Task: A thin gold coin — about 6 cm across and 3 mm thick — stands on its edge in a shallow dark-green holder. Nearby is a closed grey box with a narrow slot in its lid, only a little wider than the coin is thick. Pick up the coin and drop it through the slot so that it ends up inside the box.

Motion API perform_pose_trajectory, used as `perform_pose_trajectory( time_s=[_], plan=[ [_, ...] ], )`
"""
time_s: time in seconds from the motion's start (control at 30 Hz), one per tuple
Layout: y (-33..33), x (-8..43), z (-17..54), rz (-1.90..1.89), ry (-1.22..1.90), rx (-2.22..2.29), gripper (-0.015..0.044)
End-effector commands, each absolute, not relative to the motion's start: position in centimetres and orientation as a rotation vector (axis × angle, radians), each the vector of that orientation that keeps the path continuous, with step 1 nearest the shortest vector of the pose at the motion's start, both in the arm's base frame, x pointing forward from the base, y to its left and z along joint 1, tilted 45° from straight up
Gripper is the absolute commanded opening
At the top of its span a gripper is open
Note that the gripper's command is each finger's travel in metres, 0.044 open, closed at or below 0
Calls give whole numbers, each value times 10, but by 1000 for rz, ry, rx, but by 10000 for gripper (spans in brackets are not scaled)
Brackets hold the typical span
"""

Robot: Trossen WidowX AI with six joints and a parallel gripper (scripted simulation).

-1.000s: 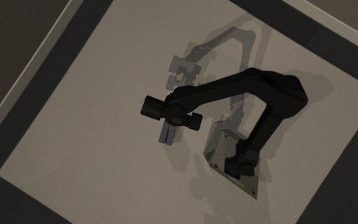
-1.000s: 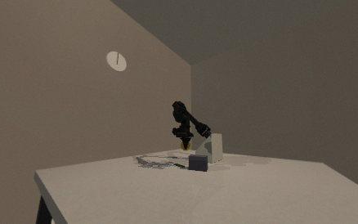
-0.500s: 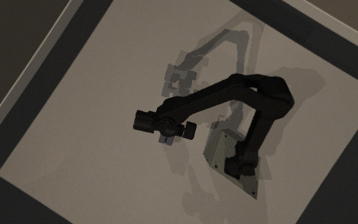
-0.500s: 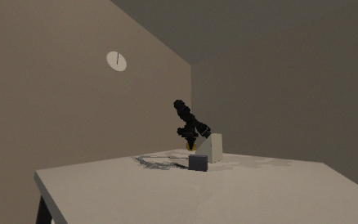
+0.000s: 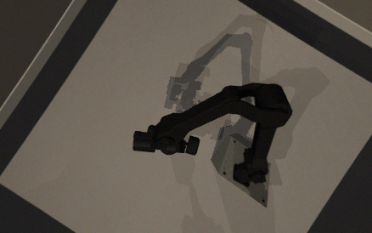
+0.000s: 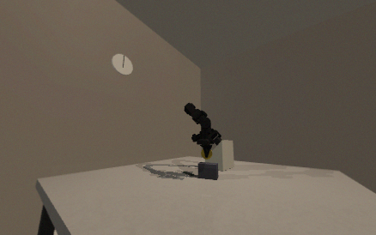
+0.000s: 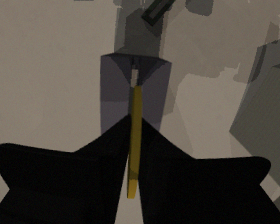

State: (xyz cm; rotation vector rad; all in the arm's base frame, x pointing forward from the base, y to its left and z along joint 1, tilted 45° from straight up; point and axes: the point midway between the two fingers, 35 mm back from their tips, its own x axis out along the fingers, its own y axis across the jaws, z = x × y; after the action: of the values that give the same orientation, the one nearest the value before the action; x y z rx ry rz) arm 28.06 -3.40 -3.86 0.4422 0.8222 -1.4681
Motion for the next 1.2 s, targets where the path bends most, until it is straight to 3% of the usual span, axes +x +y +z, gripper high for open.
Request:
perform_pose_trajectory(
  time_s=[0.0,1.17],
  plan=[
    [-29,280,-44,-1470,821,444,0],
    [-31,279,-45,-1470,819,440,0]
  ],
)
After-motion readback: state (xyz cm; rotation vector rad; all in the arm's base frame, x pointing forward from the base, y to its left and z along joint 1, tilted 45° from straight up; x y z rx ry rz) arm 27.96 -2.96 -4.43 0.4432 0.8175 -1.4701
